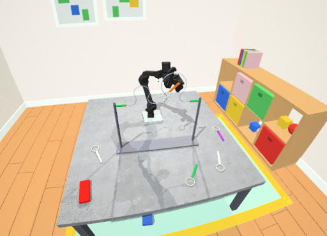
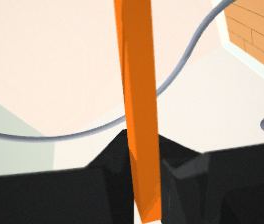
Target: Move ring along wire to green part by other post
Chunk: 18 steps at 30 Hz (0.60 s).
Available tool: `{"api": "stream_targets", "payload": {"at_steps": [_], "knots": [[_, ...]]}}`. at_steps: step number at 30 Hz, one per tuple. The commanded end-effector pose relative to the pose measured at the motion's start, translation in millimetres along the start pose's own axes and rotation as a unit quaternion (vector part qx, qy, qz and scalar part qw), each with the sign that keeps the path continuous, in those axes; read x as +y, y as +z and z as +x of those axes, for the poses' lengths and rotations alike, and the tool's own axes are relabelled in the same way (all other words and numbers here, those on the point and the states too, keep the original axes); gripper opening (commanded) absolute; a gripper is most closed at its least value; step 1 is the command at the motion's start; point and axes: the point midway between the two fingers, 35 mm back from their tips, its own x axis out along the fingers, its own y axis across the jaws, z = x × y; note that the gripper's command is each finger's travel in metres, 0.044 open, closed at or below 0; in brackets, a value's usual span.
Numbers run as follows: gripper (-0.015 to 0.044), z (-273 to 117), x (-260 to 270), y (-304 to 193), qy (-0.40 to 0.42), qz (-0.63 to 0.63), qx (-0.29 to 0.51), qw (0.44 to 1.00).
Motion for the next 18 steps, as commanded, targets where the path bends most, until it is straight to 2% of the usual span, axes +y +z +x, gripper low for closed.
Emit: {"api": "stream_targets", "payload": {"at_steps": [1,18], "knots": [[-0.0150,-1,15,0,0.017,0.029,-0.003,0.999],[-0.0150,-5,35,4,0.025,0.046,0.000,0.999]]}}
